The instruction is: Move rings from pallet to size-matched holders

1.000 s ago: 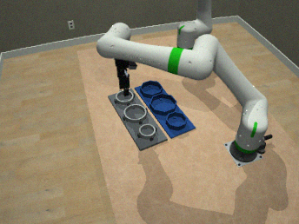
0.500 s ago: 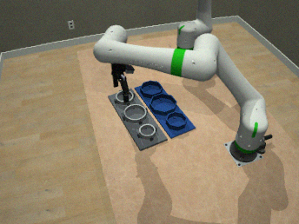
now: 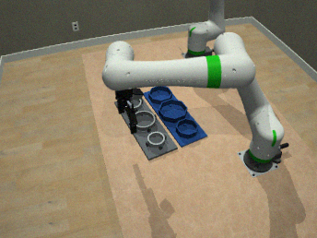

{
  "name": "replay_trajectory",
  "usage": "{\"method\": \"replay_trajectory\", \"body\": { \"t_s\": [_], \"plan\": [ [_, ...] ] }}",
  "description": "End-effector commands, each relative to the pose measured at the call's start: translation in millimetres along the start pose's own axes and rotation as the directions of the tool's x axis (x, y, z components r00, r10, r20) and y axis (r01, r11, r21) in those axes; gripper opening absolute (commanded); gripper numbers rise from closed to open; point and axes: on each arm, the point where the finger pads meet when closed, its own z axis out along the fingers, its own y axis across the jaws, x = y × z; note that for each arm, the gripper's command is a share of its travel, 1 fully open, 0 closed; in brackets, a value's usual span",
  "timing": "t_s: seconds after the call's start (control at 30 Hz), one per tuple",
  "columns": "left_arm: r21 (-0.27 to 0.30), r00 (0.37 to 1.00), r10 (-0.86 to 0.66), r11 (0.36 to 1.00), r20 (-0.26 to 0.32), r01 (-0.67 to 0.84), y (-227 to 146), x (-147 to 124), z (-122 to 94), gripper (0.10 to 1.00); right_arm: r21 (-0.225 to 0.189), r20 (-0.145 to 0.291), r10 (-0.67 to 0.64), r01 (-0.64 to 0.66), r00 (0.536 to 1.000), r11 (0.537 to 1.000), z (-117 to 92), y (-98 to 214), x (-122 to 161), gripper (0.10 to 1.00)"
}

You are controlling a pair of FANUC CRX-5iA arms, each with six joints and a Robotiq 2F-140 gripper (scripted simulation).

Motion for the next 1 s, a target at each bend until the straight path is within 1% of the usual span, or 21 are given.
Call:
{"method": "replay_trajectory", "body": {
  "t_s": [0.0,0.17,0.2,0.97],
  "plan": [
    [0.014,1.0,0.003,1.0,0.008,-0.004,67,-13,-15,1.0,0.0,-0.002,0.0,0.0,1.0,1.0,-1,0,0,1.0],
    [0.014,1.0,0.003,1.0,0.008,-0.004,142,-19,-27,1.0,0.0,-0.002,0.0,0.0,1.0,1.0,-1,0,0,1.0],
    [0.014,1.0,0.003,1.0,0.008,-0.004,151,-19,-28,1.0,0.0,-0.002,0.0,0.0,1.0,1.0,-1,0,0,1.0],
    [0.014,1.0,0.003,1.0,0.008,-0.004,153,-19,-29,1.0,0.0,-0.002,0.0,0.0,1.0,1.0,-1,0,0,1.0]
  ]
}}
